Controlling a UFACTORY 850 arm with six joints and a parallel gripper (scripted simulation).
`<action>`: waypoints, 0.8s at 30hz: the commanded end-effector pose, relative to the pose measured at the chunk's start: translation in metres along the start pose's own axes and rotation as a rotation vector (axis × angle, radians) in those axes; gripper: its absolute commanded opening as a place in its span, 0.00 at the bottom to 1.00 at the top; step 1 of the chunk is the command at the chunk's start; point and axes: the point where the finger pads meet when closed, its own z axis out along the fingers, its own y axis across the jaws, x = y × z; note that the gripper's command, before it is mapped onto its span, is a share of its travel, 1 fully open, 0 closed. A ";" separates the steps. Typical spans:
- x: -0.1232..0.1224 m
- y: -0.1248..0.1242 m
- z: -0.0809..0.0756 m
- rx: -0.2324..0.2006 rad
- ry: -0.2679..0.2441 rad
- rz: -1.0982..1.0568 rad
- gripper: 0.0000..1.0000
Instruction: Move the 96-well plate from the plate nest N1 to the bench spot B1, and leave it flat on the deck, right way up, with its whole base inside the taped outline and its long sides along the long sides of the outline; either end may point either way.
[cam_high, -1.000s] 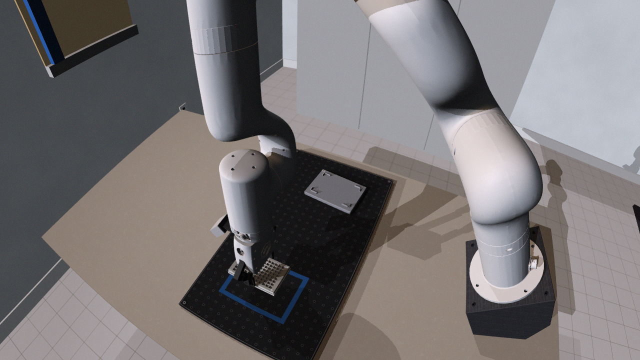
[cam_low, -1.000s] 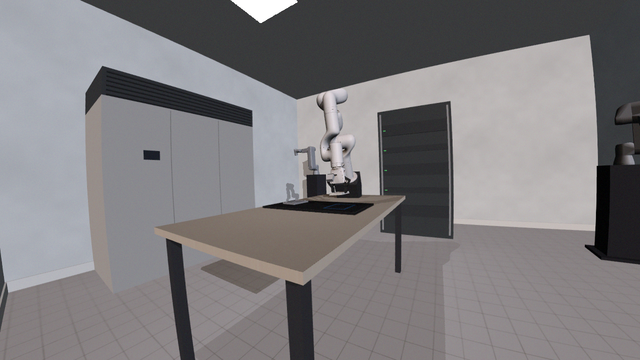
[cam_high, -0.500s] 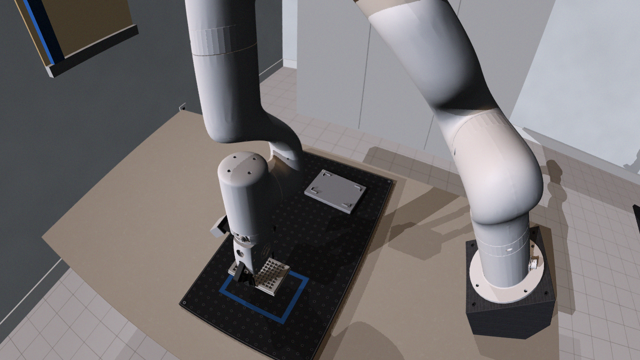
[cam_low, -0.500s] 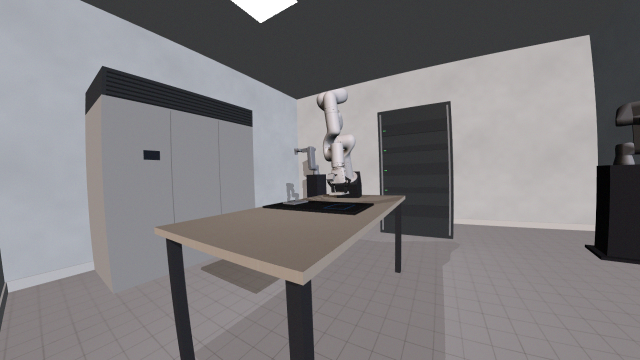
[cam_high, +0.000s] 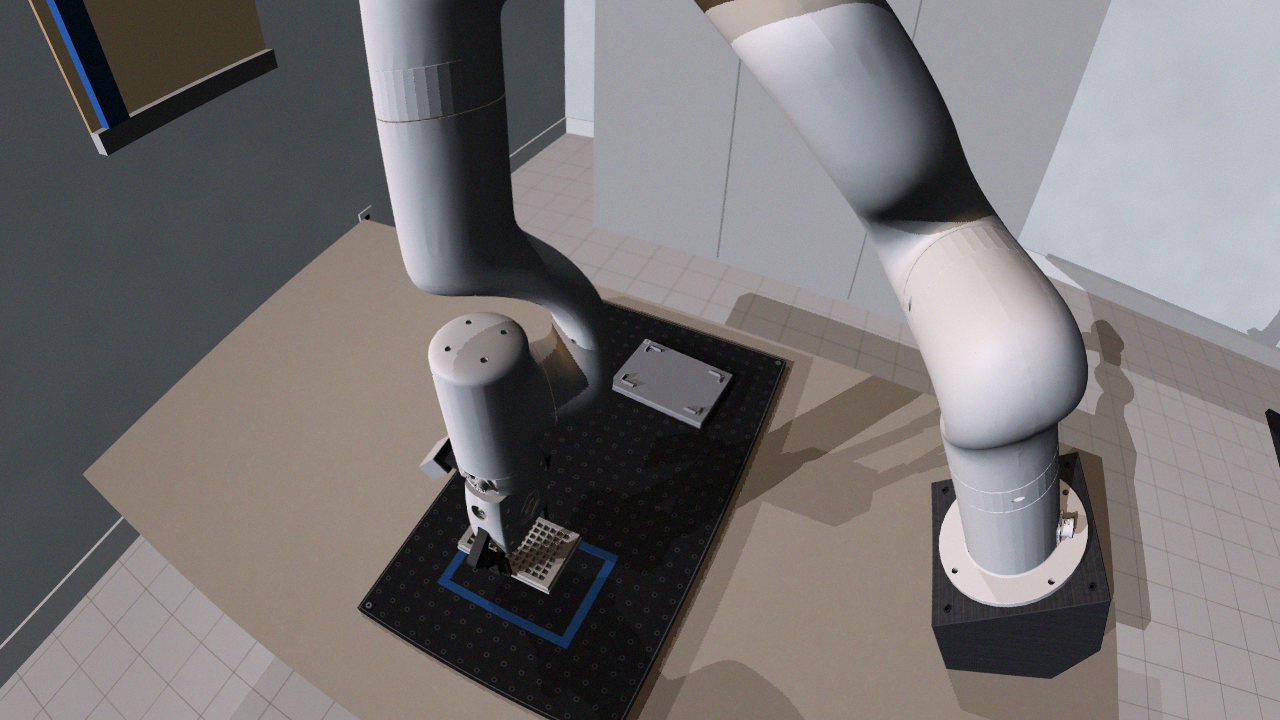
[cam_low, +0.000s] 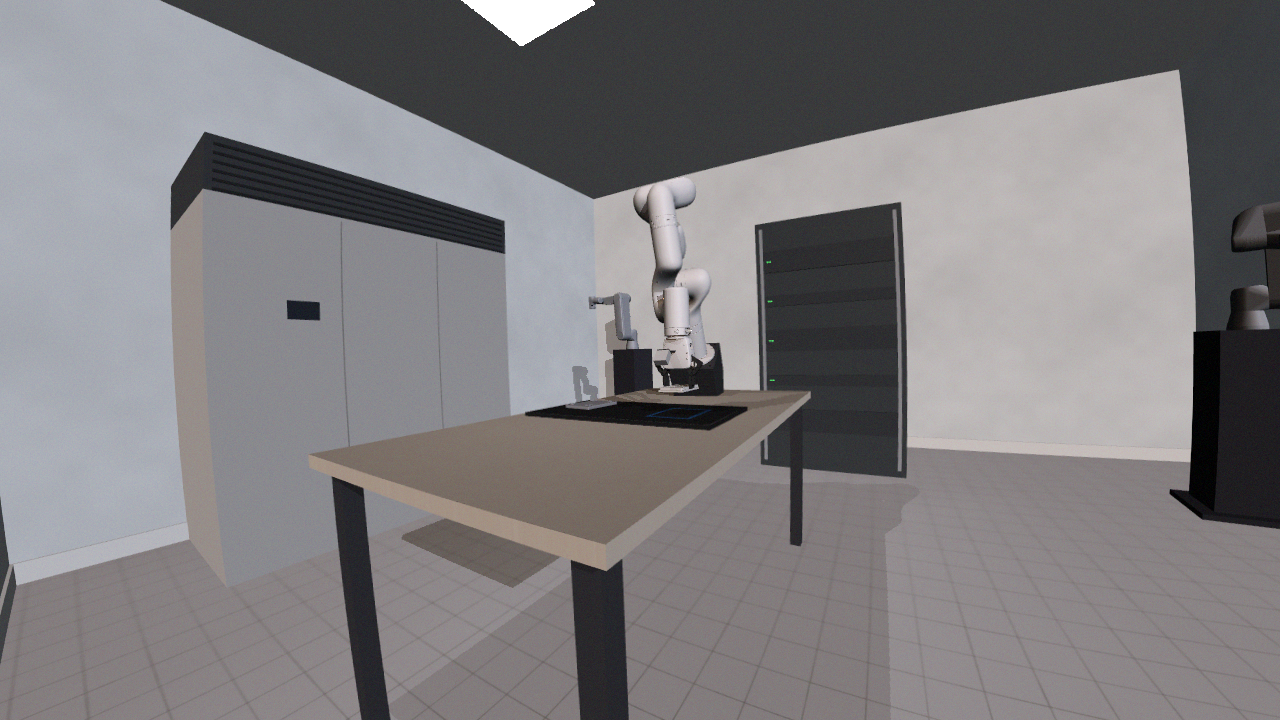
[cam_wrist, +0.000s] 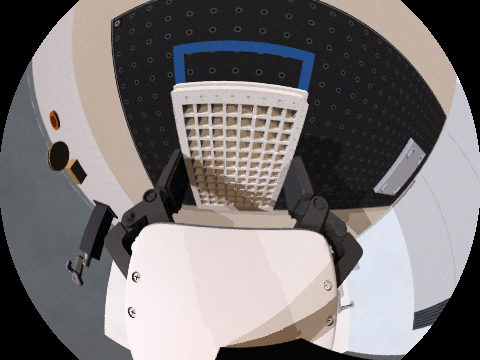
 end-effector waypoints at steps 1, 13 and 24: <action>0.001 0.000 0.006 -0.009 -0.006 0.000 0.00; 0.001 0.000 0.022 -0.009 -0.006 0.000 0.00; 0.001 0.000 0.040 -0.009 -0.006 0.000 0.00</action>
